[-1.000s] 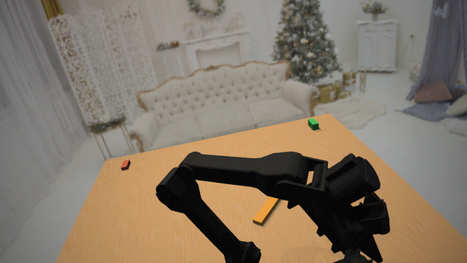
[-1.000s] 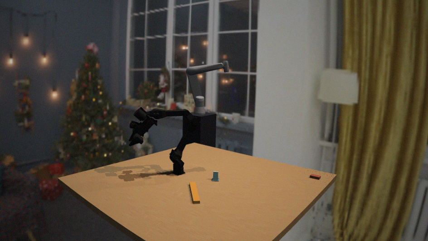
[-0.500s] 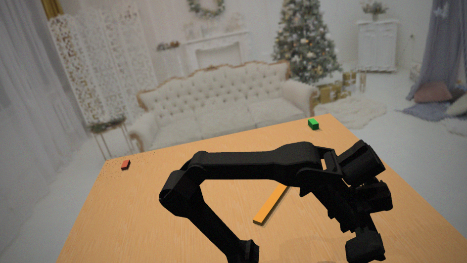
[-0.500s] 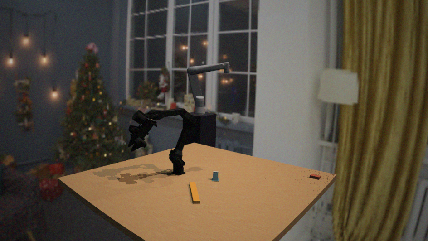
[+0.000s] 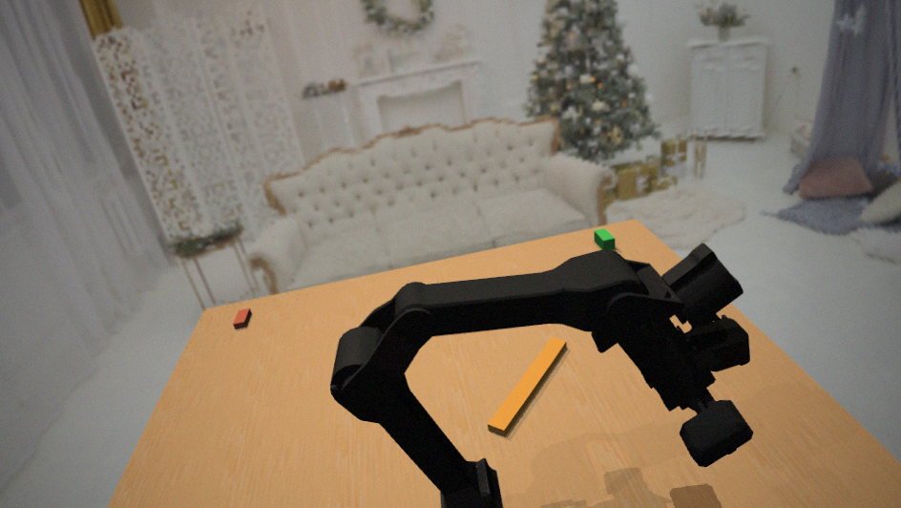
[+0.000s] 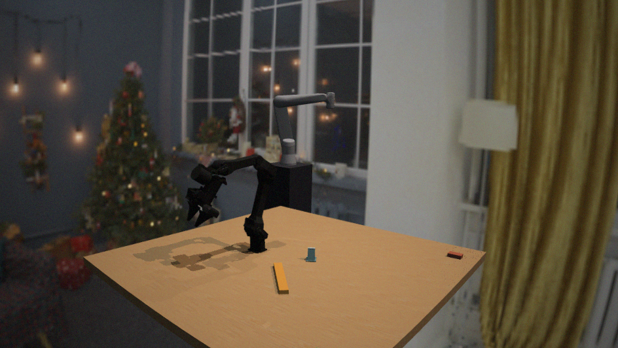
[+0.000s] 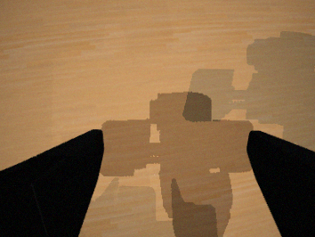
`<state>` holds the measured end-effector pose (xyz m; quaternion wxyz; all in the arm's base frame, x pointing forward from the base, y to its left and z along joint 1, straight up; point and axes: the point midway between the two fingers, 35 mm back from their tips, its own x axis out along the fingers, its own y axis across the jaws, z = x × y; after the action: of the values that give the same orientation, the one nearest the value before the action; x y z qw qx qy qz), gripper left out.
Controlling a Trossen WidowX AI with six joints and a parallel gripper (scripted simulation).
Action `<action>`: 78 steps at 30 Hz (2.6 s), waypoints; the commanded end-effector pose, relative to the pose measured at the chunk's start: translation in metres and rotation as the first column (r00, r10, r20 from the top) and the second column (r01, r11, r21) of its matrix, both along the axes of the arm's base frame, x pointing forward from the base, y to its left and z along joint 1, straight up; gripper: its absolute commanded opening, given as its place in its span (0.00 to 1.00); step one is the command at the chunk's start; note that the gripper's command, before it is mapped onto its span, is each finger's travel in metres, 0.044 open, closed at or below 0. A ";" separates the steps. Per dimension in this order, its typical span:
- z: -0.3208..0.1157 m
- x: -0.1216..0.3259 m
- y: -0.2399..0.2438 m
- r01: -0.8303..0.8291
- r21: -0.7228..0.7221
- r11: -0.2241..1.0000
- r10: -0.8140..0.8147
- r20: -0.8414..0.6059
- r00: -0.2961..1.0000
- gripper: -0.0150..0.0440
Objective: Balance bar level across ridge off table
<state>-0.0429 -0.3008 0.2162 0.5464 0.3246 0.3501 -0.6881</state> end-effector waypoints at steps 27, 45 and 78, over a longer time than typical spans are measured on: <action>-0.031 0.153 -0.011 -0.397 0.181 0.900 0.385 0.096 0.918 0.79; -0.055 0.244 0.021 -0.582 0.312 0.751 0.568 0.147 0.810 0.79; -0.102 0.355 0.117 -0.736 0.500 0.456 0.768 0.196 0.609 0.79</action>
<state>0.3093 -0.1837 0.1176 0.6687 0.2519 0.6504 -0.2577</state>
